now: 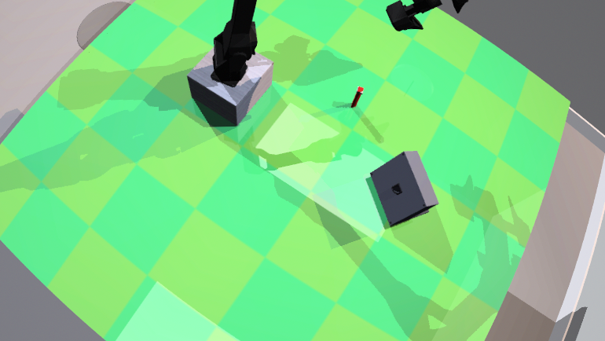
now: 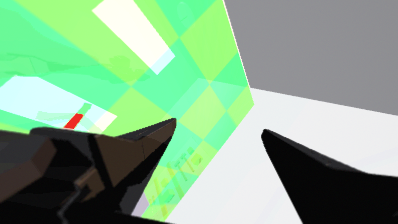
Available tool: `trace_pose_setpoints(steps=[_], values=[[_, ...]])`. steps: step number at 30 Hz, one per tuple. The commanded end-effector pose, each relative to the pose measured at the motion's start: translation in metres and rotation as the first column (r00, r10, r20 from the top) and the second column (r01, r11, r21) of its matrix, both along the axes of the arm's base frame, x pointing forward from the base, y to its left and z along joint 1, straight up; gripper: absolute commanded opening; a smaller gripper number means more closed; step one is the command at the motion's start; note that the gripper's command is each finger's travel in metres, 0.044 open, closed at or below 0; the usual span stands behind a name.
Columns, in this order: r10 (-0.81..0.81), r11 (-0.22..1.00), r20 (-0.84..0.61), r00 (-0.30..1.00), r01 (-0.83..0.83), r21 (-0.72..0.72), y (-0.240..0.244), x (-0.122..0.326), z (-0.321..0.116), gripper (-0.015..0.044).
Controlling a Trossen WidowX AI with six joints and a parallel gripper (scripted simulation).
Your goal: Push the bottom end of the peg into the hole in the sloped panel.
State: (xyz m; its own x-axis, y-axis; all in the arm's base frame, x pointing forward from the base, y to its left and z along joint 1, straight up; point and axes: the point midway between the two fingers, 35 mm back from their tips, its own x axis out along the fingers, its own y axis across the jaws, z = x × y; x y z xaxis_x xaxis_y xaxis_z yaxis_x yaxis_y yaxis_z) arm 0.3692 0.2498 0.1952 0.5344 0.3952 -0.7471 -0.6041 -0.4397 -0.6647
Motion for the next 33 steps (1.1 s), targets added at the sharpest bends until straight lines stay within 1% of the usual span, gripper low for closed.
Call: trace_pose_setpoints(steps=[1, 10, 20, 23, 33], values=[[-0.071, 0.997, -0.103, 0.992, 0.066, -0.050, -0.022, -0.005, -0.032, 0.0440], [-0.251, 0.963, -0.313, 0.916, 0.204, -0.177, -0.076, -0.028, -0.093, 0.0440], [-0.467, 0.879, -0.502, 0.728, 0.319, -0.354, -0.133, -0.073, -0.148, 0.0440], [-0.498, 0.862, -0.523, 0.692, 0.331, -0.383, -0.140, -0.081, -0.154, 0.0440], [-0.498, 0.862, -0.523, 0.692, 0.331, -0.383, -0.140, -0.080, -0.161, 0.0440]])
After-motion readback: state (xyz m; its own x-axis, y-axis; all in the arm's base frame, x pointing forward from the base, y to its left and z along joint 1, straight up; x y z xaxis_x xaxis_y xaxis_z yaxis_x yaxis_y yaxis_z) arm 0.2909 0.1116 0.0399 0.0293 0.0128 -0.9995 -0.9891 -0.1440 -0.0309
